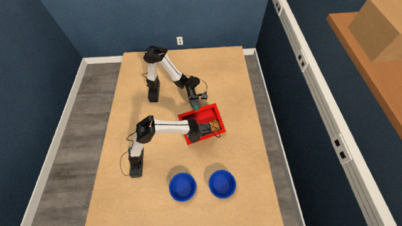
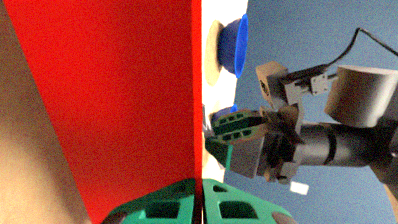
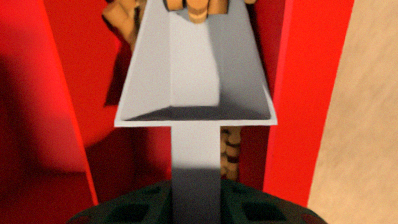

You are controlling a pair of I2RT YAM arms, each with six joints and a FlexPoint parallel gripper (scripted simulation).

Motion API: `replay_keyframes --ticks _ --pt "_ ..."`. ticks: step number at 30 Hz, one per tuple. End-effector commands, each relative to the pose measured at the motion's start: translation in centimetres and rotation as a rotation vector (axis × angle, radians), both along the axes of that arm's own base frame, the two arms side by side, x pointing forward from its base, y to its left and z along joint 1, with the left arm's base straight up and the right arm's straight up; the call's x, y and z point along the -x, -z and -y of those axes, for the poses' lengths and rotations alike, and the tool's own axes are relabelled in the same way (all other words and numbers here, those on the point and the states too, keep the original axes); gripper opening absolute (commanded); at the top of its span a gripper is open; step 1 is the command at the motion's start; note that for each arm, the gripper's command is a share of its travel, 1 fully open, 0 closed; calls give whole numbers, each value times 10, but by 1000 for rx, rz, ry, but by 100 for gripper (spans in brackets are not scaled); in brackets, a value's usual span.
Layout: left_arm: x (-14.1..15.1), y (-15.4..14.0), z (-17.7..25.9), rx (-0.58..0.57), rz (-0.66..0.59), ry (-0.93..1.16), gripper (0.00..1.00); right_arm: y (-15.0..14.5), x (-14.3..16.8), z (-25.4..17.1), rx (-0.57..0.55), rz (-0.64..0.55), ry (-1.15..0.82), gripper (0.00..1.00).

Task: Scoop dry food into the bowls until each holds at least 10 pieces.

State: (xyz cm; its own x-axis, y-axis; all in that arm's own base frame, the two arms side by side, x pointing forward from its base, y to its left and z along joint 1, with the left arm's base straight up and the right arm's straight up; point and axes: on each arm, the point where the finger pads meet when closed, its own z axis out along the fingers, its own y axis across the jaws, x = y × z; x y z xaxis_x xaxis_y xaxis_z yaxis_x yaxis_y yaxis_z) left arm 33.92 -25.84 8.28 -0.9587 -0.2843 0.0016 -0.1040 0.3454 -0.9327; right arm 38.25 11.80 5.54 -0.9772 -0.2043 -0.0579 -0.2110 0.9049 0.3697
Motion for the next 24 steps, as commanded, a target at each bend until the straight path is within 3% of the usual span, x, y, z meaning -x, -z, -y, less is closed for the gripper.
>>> replay_keyframes --ticks 1,24 --pt "-1 -5 3 14 34 19 0 1 -12 1 12 64 29 0" --pt "-1 -5 3 14 34 19 0 12 -11 -1 -3 58 34 0"
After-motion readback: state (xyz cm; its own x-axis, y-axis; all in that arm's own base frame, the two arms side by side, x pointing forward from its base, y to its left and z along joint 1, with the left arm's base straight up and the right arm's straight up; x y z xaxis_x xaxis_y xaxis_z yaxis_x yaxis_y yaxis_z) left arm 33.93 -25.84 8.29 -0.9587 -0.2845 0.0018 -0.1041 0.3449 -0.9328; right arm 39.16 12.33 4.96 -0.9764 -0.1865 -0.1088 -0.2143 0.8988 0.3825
